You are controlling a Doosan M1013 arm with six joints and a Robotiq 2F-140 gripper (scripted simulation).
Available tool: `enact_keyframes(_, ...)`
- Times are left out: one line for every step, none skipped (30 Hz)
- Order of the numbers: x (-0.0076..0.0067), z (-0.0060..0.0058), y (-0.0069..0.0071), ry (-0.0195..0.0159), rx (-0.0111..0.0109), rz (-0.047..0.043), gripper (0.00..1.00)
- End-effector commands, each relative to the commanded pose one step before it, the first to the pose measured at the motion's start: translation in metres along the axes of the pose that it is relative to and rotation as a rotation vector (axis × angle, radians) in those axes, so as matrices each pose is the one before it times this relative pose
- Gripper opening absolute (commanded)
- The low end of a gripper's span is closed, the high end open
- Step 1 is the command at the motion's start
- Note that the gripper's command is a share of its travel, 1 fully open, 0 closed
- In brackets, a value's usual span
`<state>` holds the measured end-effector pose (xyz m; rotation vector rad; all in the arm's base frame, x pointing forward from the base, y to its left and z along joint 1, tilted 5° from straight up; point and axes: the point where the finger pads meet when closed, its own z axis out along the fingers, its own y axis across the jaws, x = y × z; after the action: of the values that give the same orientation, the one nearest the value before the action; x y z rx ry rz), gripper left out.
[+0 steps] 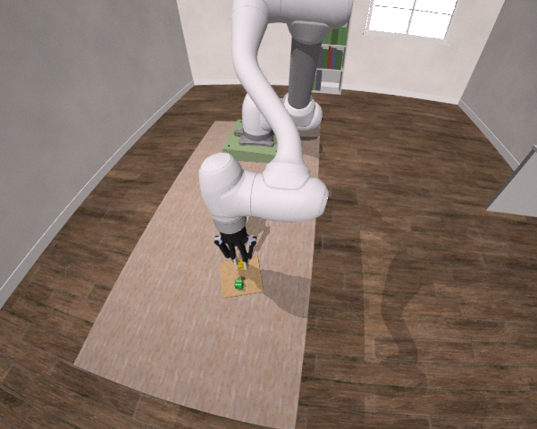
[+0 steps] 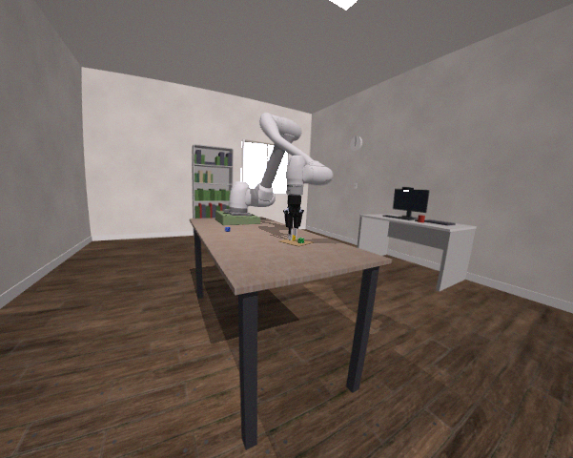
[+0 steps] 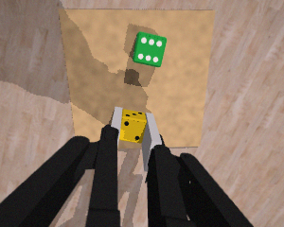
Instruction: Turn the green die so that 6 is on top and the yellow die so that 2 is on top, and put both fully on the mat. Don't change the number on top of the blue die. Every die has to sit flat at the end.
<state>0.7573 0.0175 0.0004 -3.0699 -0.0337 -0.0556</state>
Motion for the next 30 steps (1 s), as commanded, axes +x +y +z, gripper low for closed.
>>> enact_keyframes(0.00002,-0.00017,-0.00004,0.00018,0.0002,-0.00002,0.21)
enact_keyframes(0.0,0.0,0.0,0.0,0.0,0.0,0.21)
enact_keyframes(0.0,0.0,0.0,0.0,0.0,0.0,0.21)
enact_keyframes(0.0,0.0,0.0,0.0,0.0,0.0,0.21)
enact_keyframes(0.0,0.0,0.0,0.0,0.0,0.0,0.21)
enact_keyframes(0.0,0.0,0.0,0.0,0.0,0.0,0.21)
enact_keyframes(0.0,0.0,0.0,0.0,0.0,0.0,0.21)
enact_keyframes(0.0,0.0,0.0,0.0,0.0,0.0,0.21)
enact_keyframes(0.0,0.0,0.0,0.0,0.0,0.0,0.21)
enact_keyframes(0.0,0.0,0.0,0.0,0.0,0.0,0.21)
enact_keyframes(0.0,0.0,0.0,0.0,0.0,0.0,0.21)
enact_keyframes(0.0,0.0,0.0,0.0,0.0,0.0,0.21)
enact_keyframes(0.0,0.0,0.0,0.0,0.0,0.0,0.21)
enact_keyframes(0.0,0.0,0.0,0.0,0.0,0.0,0.21)
enact_keyframes(0.0,0.0,0.0,0.0,0.0,0.0,0.21)
enact_keyframes(0.0,0.0,0.0,0.0,0.0,0.0,0.21)
enact_keyframes(0.0,0.0,0.0,0.0,0.0,0.0,0.21)
enact_keyframes(0.0,0.0,0.0,0.0,0.0,0.0,0.21)
enact_keyframes(0.0,0.0,0.0,0.0,0.0,0.0,0.21)
enact_keyframes(0.0,0.0,0.0,0.0,0.0,0.0,0.21)
enact_keyframes(0.0,0.0,0.0,0.0,0.0,0.0,0.23)
enact_keyframes(0.0,0.0,0.0,0.0,0.0,0.0,0.23)
enact_keyframes(0.0,0.0,0.0,0.0,0.0,0.0,0.23)
enact_keyframes(0.0,0.0,0.0,0.0,0.0,0.0,0.26)
enact_keyframes(0.0,0.0,0.0,0.0,0.0,0.0,0.26)
enact_keyframes(0.0,0.0,0.0,0.0,0.0,0.0,0.26)
enact_keyframes(0.0,0.0,0.0,0.0,0.0,0.0,0.26)
enact_keyframes(0.0,0.0,0.0,0.0,0.0,0.0,0.26)
enact_keyframes(0.0,0.0,0.0,0.0,0.0,0.0,0.28)
enact_keyframes(0.0,0.0,0.0,0.0,0.0,0.0,0.28)
